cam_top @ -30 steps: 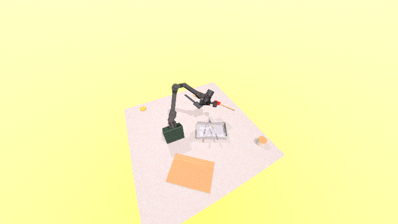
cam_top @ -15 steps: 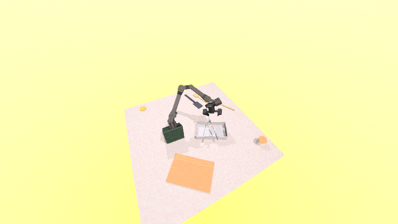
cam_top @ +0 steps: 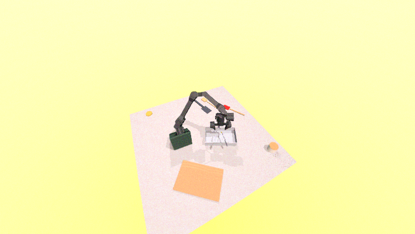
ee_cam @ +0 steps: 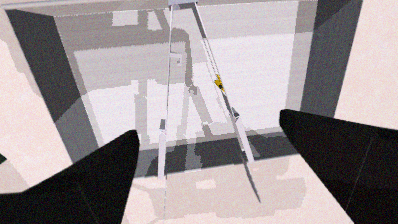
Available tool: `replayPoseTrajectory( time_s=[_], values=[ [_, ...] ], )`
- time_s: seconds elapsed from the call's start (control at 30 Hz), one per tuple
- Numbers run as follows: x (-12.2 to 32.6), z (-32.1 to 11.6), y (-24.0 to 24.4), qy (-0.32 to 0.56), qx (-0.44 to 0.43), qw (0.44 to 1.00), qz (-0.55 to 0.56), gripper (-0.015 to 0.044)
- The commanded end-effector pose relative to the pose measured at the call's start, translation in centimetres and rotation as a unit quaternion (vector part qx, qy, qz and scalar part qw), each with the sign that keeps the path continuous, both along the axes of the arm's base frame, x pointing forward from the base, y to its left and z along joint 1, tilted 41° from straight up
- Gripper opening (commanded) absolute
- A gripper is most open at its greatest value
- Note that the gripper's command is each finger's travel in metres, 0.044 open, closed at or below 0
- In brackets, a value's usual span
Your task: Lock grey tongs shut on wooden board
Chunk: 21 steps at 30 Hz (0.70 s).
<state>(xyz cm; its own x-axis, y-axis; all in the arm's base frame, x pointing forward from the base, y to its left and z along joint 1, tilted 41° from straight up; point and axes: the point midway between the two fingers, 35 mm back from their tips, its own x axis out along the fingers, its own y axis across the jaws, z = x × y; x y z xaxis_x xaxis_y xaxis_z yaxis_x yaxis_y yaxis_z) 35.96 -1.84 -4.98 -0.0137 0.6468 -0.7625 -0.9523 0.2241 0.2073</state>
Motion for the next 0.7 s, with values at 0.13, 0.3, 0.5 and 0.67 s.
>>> replayPoseTrajectory(
  time_s=[0.13, 0.3, 0.5, 0.67],
  values=[
    [-0.3, -0.2, -0.1, 0.002, 0.003, 1.0, 0.021, 0.044],
    [-0.2, -0.2, -0.1, 0.002, 0.003, 1.0, 0.021, 0.044],
    [-0.1, -0.6, 0.2, 0.002, 0.003, 1.0, 0.021, 0.044],
    [-0.1, -1.3, 0.8, 0.002, 0.002, 1.0, 0.021, 0.044]
  ],
)
